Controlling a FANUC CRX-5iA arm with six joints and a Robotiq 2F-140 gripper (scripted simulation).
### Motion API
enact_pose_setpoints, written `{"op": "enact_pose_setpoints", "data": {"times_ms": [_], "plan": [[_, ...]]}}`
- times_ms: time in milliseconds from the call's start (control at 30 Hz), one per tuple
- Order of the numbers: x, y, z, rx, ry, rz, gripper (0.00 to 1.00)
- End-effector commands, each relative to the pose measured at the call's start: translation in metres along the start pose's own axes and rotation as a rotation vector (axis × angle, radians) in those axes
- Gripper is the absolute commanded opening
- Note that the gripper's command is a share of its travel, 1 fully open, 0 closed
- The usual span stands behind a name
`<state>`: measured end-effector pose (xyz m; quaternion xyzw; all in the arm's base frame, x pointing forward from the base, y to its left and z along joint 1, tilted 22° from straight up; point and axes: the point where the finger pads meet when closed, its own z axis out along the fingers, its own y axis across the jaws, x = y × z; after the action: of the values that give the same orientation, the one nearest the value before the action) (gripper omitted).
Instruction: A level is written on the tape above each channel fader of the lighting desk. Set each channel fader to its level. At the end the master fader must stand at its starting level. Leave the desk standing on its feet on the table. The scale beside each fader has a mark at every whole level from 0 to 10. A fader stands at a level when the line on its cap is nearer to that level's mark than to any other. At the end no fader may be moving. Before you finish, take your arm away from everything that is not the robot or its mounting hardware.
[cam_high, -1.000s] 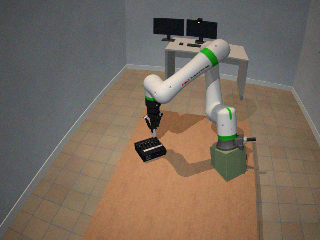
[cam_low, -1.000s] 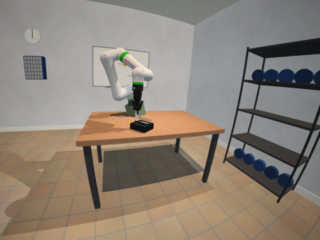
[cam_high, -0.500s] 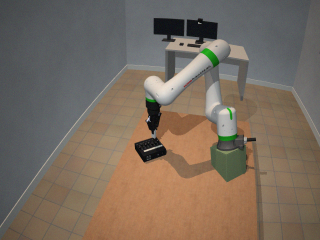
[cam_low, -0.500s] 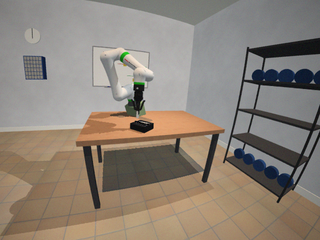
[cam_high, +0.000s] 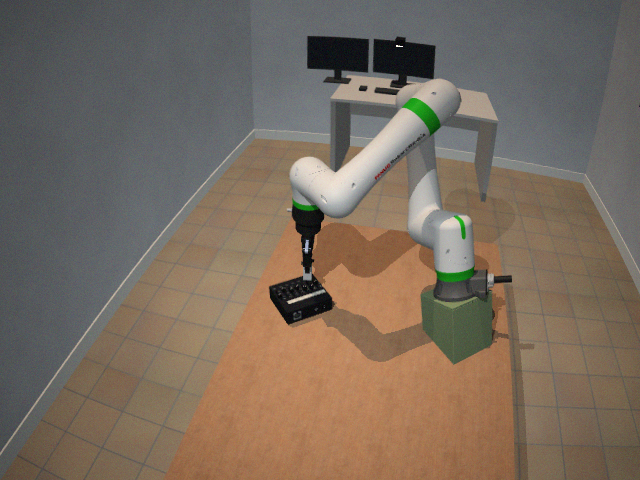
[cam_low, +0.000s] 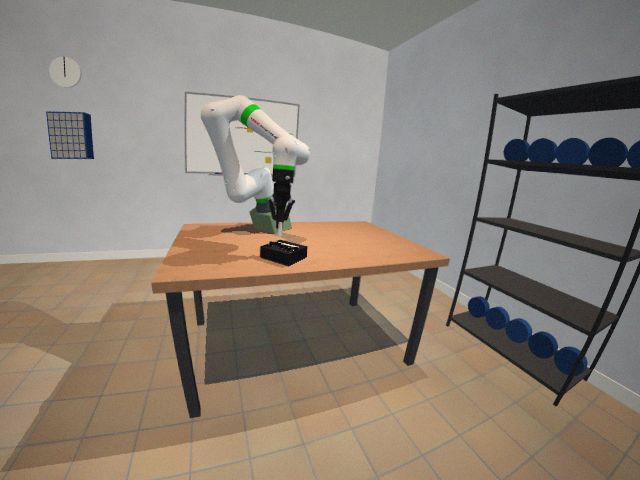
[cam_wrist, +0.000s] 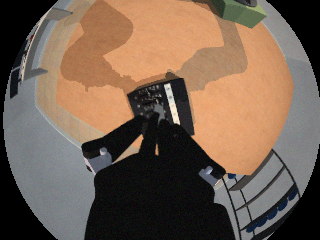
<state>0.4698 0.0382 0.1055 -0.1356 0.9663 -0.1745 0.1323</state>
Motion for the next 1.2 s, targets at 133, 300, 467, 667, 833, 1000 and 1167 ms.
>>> {"op": "enact_pose_setpoints", "data": {"times_ms": [133, 300, 467, 667, 833, 1000, 1167], "plan": [[0.002, 0.015, 0.0, -0.005, -0.009, -0.451, 0.0], [0.002, 0.018, 0.0, 0.004, -0.017, -0.664, 0.0], [0.002, 0.022, 0.0, 0.014, -0.023, -0.861, 0.0], [0.003, 0.023, 0.0, 0.024, -0.029, -1.113, 0.0], [0.003, 0.023, 0.0, 0.028, -0.03, -1.237, 0.0], [0.003, 0.023, 0.0, 0.03, -0.032, -1.507, 0.0], [0.003, 0.023, 0.0, 0.022, -0.031, -1.706, 0.0]]}}
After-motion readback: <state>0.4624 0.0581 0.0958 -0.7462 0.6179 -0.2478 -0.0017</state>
